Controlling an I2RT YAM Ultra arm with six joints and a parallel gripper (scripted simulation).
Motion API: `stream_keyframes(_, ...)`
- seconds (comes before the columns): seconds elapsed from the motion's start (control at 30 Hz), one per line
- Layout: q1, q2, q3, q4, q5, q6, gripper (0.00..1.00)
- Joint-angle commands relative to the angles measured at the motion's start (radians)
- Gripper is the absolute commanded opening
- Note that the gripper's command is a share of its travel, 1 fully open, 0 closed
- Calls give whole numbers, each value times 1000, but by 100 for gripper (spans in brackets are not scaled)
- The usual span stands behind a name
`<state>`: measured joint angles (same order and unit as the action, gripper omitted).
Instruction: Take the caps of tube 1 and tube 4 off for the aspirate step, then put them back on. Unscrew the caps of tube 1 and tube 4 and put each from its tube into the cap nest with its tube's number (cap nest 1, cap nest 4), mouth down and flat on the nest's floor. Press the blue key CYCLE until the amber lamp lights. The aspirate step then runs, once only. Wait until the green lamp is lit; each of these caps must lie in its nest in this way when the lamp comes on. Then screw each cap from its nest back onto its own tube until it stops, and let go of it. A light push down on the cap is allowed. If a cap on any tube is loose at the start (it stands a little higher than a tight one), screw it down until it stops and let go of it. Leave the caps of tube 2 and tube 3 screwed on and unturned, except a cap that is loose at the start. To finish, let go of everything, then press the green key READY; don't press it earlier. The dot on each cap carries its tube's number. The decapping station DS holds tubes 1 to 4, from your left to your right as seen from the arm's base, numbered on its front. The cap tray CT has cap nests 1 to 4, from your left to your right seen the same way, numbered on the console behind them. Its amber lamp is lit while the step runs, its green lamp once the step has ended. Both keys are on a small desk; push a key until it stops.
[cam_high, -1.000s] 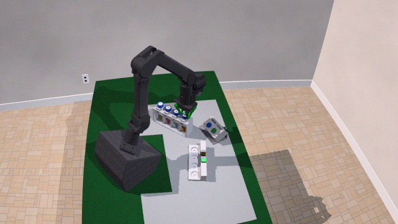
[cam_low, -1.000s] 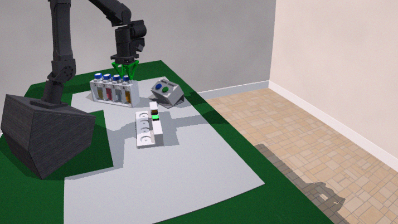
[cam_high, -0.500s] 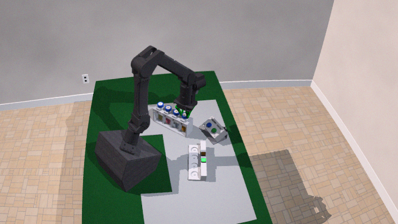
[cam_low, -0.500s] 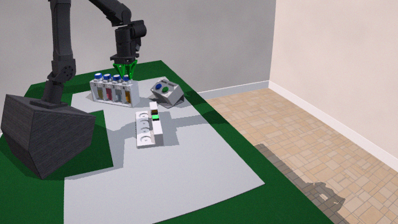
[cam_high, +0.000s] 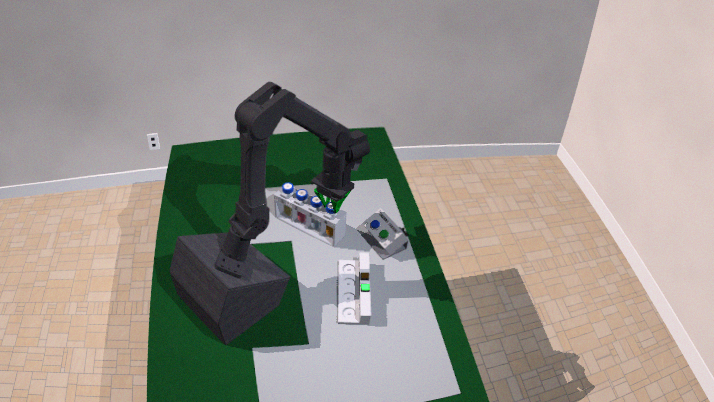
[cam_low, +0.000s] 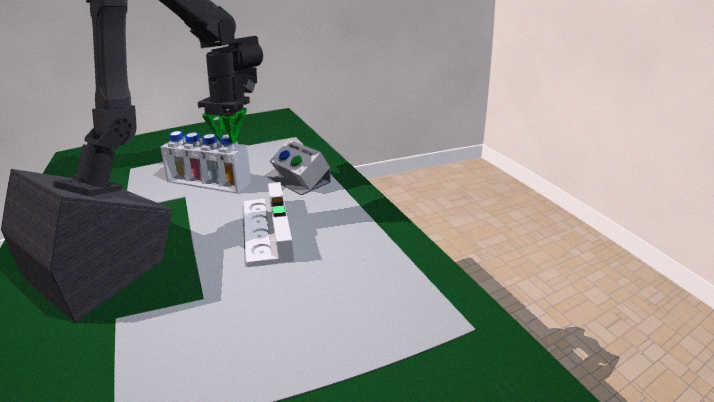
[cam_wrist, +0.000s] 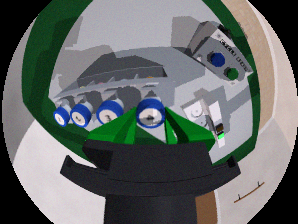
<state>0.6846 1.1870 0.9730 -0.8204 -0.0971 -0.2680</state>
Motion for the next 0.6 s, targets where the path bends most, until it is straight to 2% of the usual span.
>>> stream_keyframes(0.0,0,-4,5,2,0,142,0)
stream_keyframes(0.13,0,-4,4,3,0,275,0)
stream_keyframes(0.2,0,-4,4,3,0,275,0)
stream_keyframes(0.57,0,-3,3,6,0,642,0)
